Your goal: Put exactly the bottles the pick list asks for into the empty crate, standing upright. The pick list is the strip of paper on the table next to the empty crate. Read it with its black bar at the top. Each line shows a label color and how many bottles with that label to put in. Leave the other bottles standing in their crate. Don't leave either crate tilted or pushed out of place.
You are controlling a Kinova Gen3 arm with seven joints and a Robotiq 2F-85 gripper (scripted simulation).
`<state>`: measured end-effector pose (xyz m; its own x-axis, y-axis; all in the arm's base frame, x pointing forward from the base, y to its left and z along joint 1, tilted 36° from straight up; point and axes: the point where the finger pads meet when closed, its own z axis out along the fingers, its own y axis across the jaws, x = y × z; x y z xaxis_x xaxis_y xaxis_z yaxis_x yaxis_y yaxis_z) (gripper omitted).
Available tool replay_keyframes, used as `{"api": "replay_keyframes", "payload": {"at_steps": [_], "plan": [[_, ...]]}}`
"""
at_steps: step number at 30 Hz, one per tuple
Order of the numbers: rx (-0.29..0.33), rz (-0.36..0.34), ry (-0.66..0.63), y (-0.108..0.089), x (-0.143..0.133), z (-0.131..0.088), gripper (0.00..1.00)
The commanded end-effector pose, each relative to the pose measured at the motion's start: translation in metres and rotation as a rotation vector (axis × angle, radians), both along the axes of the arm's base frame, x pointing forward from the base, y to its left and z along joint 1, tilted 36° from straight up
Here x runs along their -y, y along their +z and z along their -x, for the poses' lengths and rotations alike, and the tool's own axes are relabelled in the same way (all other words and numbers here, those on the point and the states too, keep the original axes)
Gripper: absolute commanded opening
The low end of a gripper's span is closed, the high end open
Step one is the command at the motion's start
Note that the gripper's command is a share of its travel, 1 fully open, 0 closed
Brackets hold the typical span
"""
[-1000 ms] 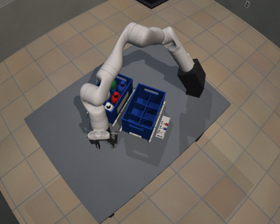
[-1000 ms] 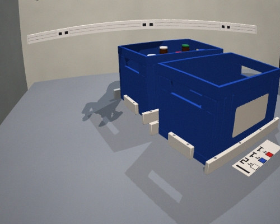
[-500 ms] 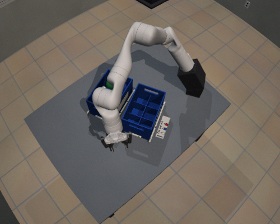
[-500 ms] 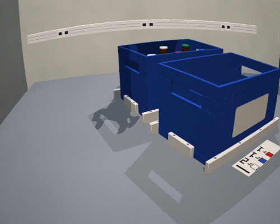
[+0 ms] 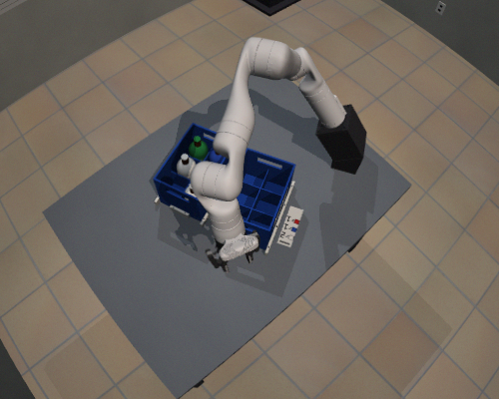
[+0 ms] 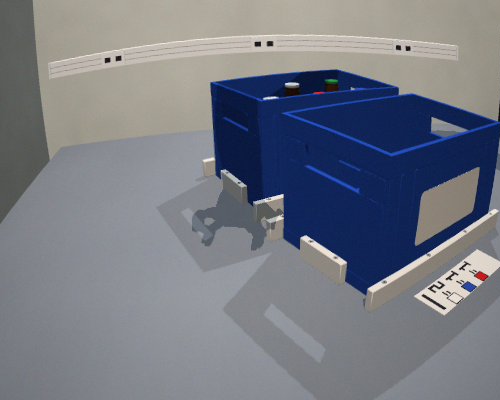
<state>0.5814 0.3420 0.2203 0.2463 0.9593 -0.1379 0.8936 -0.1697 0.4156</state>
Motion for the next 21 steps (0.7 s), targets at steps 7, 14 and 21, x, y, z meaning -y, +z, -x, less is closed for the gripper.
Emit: {"api": "replay_keyframes", "payload": {"at_steps": [7, 14, 21], "plan": [[-0.070, 0.077, 0.131, -0.020, -0.017, 0.030, 0.67], [-0.110, 0.124, 0.210, -0.037, -0.029, 0.056, 0.67], [-0.155, 0.178, 0.299, -0.050, -0.037, 0.076, 0.67]]}}
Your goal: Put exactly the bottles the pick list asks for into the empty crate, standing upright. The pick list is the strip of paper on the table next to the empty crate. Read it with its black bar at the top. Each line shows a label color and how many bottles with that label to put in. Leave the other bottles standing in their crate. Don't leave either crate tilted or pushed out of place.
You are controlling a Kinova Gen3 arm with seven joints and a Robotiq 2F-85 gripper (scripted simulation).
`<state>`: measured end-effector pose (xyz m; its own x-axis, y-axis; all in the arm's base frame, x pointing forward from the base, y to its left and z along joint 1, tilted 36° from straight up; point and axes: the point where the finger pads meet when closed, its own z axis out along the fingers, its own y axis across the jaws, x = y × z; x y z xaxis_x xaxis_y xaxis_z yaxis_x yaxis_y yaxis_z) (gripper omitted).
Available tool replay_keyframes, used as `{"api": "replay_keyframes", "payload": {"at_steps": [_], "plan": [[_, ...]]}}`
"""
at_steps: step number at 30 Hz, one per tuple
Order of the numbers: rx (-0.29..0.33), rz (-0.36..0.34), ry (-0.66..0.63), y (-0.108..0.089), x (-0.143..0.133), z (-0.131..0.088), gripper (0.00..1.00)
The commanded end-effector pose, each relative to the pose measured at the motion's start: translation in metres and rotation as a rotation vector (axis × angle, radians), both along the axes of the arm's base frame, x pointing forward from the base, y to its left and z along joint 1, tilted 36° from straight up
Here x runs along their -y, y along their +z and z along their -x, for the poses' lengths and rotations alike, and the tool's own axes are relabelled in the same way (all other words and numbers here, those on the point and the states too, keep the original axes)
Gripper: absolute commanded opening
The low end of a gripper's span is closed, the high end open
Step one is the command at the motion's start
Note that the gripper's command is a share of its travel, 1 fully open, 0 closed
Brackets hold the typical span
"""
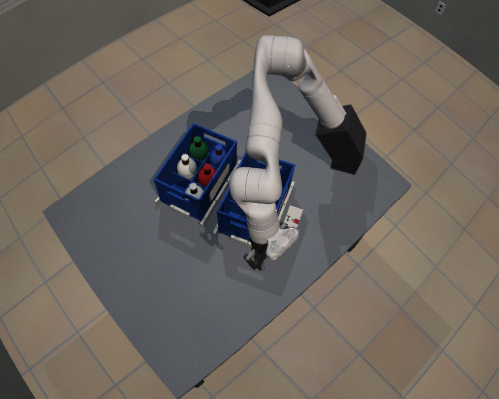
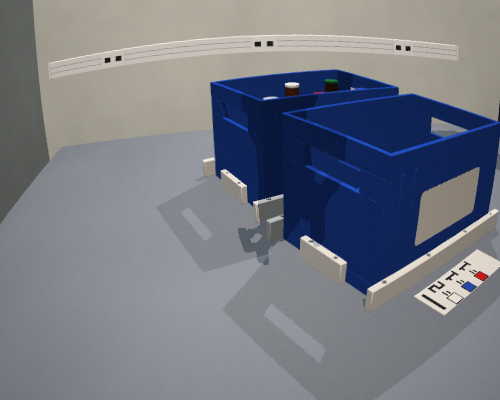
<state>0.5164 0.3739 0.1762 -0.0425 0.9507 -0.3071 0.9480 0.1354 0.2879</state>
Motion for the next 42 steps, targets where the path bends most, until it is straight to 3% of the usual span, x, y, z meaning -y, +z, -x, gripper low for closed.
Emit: {"api": "replay_keyframes", "payload": {"at_steps": [1, 5, 11, 19, 26, 31, 38, 42], "plan": [[-0.016, 0.017, 0.033, -0.008, -0.007, 0.015, 0.67], [-0.016, 0.017, 0.033, -0.016, -0.012, 0.028, 0.67], [-0.091, 0.111, 0.192, -0.030, -0.019, 0.054, 0.67], [-0.098, 0.120, 0.207, -0.044, -0.026, 0.079, 0.67], [-0.177, 0.226, 0.386, -0.058, -0.032, 0.110, 0.67], [-0.177, 0.226, 0.386, -0.065, -0.034, 0.123, 0.67], [-0.253, 0.335, 0.570, -0.078, -0.037, 0.156, 0.67], [-0.253, 0.335, 0.570, -0.086, -0.038, 0.174, 0.67]]}}
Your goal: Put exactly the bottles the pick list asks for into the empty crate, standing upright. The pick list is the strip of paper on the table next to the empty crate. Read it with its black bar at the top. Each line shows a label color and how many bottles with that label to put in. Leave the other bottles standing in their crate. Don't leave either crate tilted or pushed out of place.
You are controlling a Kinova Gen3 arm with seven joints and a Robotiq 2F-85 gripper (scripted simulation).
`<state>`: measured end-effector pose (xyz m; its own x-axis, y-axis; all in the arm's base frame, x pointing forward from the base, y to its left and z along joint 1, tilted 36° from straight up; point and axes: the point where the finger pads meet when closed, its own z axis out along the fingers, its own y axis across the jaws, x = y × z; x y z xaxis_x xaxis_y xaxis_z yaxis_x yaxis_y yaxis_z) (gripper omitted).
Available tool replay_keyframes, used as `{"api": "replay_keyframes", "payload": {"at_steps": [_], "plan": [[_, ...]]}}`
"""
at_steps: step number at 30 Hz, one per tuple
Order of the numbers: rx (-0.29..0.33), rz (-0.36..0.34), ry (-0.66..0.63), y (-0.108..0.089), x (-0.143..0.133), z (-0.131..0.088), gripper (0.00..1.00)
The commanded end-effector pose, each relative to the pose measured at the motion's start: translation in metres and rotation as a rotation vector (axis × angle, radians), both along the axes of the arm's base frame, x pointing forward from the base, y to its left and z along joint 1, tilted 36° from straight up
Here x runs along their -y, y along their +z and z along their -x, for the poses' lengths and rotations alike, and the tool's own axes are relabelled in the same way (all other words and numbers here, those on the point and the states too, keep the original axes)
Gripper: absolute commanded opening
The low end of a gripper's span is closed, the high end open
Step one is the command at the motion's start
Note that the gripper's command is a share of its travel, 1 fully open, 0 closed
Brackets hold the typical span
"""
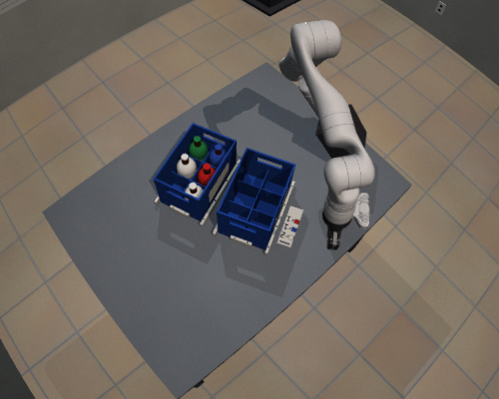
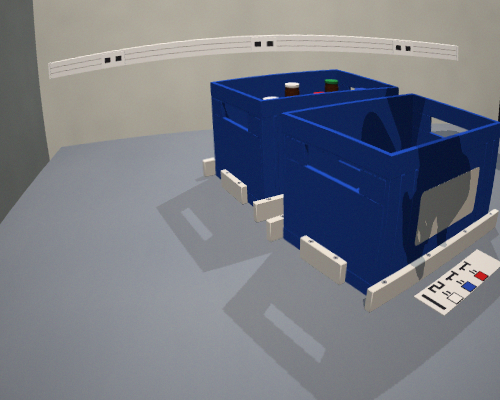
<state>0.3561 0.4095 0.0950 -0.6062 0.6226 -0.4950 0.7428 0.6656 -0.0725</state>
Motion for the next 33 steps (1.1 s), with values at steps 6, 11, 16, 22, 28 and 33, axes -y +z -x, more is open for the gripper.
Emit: {"api": "replay_keyframes", "payload": {"at_steps": [6, 11, 16, 22, 28, 33], "plan": [[-0.024, 0.034, 0.066, -0.011, -0.003, 0.028, 0.67], [-0.075, 0.111, 0.200, -0.019, -0.002, 0.052, 0.67], [-0.085, 0.127, 0.228, -0.026, -0.001, 0.071, 0.67], [-0.124, 0.192, 0.338, -0.032, 0.002, 0.090, 0.67], [-0.144, 0.224, 0.393, -0.039, 0.004, 0.112, 0.67], [-0.144, 0.224, 0.393, -0.039, 0.004, 0.112, 0.67]]}}
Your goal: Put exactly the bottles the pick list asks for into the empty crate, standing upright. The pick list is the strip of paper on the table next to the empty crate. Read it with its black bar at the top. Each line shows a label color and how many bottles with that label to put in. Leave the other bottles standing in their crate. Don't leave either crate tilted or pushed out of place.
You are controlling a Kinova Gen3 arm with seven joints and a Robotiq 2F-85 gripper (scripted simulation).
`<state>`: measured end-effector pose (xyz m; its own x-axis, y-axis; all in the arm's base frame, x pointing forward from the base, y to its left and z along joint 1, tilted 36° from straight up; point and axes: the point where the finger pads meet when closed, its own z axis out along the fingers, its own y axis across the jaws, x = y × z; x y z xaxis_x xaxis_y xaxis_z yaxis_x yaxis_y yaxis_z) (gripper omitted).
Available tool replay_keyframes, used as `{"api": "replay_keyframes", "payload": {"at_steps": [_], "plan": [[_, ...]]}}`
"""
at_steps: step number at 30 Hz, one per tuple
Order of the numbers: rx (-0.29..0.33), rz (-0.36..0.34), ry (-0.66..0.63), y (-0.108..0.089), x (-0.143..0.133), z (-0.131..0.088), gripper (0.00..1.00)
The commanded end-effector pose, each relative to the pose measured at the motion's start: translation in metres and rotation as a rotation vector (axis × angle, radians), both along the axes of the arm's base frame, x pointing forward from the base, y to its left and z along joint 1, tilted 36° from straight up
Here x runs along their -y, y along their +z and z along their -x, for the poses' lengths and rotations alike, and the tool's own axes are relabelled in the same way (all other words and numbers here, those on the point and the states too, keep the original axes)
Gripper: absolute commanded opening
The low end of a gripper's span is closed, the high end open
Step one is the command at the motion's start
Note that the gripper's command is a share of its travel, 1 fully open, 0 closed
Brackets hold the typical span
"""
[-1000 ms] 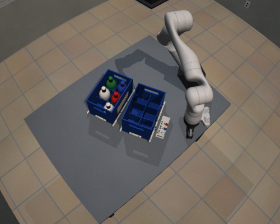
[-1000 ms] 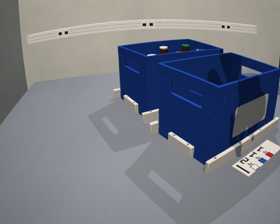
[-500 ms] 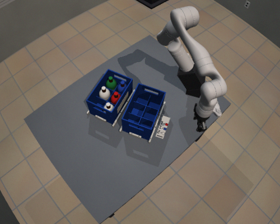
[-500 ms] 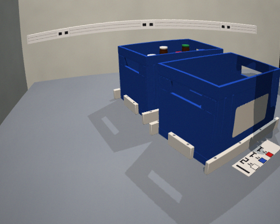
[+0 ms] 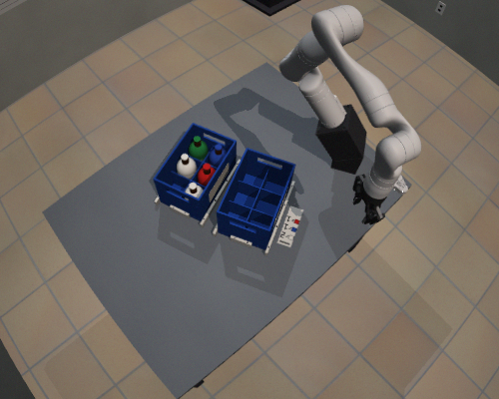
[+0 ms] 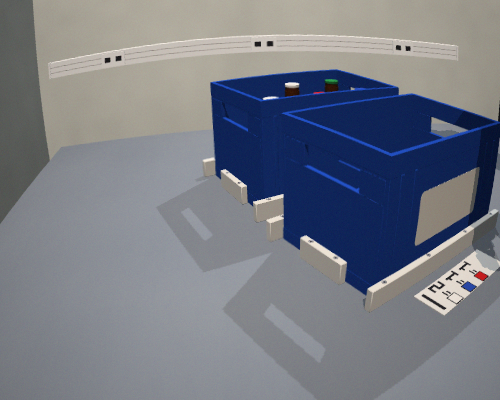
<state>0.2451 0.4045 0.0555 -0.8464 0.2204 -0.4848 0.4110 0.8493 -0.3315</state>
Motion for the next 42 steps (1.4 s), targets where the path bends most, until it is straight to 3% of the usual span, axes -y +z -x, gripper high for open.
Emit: {"api": "replay_keyframes", "payload": {"at_steps": [1, 14, 21, 23, 38, 42], "plan": [[0.000, -0.002, 0.001, 0.000, -0.001, 0.001, 0.67], [0.000, -0.002, 0.001, 0.000, -0.001, 0.001, 0.67], [-0.112, 0.077, 0.190, -0.006, 0.033, -0.007, 0.67], [-0.112, 0.077, 0.190, -0.006, 0.033, -0.007, 0.67], [-0.351, 0.247, 0.594, -0.021, 0.104, -0.023, 0.67], [-0.383, 0.270, 0.649, -0.023, 0.114, -0.026, 0.67]]}}
